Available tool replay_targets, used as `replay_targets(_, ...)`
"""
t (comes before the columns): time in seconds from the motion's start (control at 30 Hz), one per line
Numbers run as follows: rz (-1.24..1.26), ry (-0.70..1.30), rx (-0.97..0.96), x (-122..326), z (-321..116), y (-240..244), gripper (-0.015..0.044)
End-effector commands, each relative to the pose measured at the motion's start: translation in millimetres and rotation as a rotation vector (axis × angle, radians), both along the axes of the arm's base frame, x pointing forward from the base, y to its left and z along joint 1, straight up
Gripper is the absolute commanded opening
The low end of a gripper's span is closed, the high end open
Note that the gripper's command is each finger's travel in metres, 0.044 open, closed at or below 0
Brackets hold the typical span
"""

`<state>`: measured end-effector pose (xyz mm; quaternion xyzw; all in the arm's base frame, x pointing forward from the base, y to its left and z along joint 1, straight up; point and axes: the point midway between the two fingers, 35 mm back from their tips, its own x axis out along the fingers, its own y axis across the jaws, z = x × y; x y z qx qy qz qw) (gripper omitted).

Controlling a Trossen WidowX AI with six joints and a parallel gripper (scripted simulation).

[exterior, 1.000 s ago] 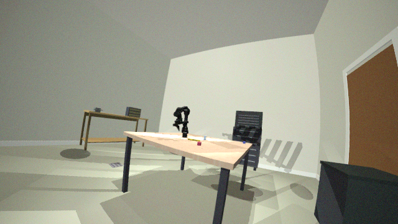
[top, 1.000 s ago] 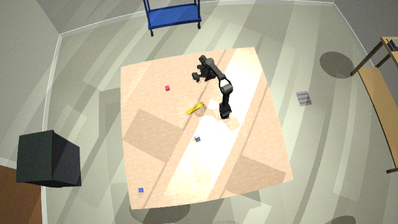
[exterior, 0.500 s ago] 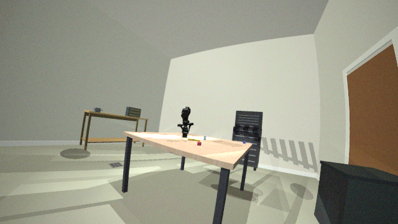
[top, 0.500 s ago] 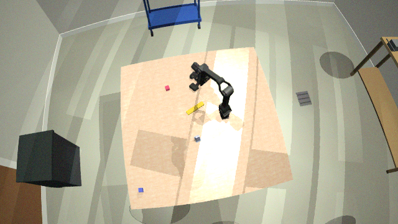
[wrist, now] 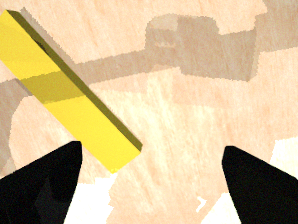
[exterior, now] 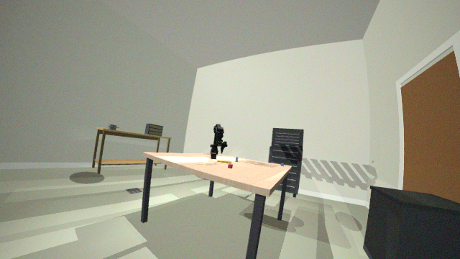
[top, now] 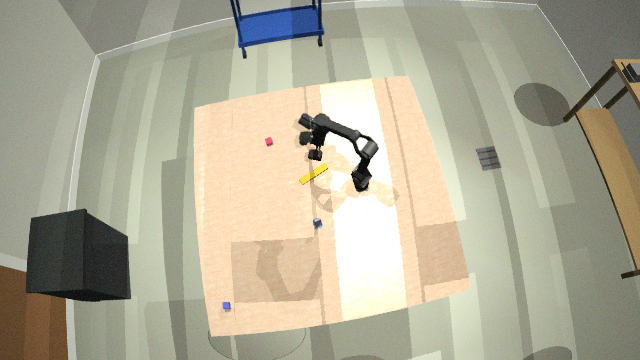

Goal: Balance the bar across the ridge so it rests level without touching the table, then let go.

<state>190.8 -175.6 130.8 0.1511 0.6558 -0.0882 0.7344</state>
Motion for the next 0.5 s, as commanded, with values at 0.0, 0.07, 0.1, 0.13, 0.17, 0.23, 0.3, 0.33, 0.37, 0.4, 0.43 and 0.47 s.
replay_targets(0.0,0.136,0.015,-0.026,2,-3,13,0.0315)
replay_targets(0.07,0.210,0.022,-0.039,3,-5,19,0.0315)
replay_targets(0.1,0.246,0.026,-0.045,4,-5,22,0.0315)
replay_targets(0.13,0.283,0.029,-0.052,4,-6,25,0.0315)
replay_targets(0.17,0.320,0.033,-0.058,5,-6,28,0.0315)
replay_targets(0.23,0.394,0.040,-0.070,6,-8,34,0.0315)
replay_targets(0.3,0.468,0.047,-0.082,6,-9,41,0.0315)
replay_targets(0.33,0.505,0.051,-0.088,6,-10,44,0.0315)
replay_targets(0.37,0.542,0.054,-0.094,7,-10,47,0.0315)
replay_targets(0.4,0.579,0.058,-0.100,7,-11,50,0.0315)
replay_targets(0.43,0.616,0.061,-0.106,7,-12,52,0.0315)
replay_targets(0.47,0.654,0.065,-0.112,7,-12,55,0.0315)
